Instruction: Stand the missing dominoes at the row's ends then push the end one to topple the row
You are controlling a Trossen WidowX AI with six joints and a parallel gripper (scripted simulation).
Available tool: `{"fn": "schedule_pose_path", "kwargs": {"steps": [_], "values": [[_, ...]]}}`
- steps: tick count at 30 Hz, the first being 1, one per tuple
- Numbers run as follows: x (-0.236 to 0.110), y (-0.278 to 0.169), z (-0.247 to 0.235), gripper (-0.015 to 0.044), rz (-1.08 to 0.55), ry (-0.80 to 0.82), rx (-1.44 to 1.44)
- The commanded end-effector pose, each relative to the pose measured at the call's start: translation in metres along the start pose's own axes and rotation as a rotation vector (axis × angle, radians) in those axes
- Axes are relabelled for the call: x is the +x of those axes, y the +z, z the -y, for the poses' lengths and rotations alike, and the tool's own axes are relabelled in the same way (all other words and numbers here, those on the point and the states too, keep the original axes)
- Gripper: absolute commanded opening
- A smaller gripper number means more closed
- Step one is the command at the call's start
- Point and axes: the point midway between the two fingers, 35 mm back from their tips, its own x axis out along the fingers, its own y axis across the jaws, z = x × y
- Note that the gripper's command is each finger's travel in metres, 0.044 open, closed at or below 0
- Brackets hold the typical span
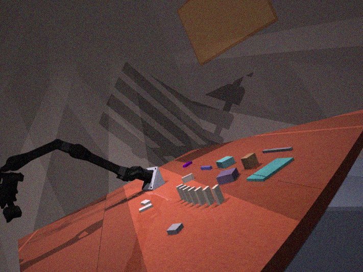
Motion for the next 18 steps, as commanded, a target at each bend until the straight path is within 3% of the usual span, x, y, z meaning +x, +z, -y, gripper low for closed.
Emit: {"fn": "schedule_pose_path", "kwargs": {"steps": [1, 10, 18], "values": [[-0.001, 0.000, -0.003, 0.0426, 0.002, 0.009, 0.004], [-0.022, -0.018, -0.122, 0.0440, -0.098, 0.308, 0.202], [-0.085, -0.058, -0.239, 0.0440, -0.296, 0.524, 0.350]]}}
